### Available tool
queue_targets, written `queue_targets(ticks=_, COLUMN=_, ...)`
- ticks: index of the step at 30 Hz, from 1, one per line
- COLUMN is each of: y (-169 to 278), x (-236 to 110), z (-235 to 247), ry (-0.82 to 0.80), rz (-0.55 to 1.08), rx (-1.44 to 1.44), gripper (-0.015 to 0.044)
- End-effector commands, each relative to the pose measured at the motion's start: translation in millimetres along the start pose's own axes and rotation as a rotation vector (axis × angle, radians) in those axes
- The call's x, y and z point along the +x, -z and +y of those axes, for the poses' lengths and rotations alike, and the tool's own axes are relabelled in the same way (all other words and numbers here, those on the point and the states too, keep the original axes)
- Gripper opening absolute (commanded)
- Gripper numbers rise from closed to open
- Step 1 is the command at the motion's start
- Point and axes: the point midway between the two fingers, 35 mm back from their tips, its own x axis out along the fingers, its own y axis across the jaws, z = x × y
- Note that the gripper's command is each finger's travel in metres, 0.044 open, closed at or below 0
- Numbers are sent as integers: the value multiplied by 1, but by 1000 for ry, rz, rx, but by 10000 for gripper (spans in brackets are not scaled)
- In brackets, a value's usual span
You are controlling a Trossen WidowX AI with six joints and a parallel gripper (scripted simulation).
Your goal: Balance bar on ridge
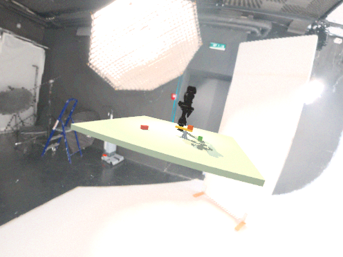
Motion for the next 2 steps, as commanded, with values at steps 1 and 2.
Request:
queue_targets(ticks=1, y=0, x=0, z=0, ry=3, rz=-2, rx=0, gripper=440)
queue_targets(ticks=2, y=0, x=0, z=0, ry=3, rz=-2, rx=0, gripper=440)
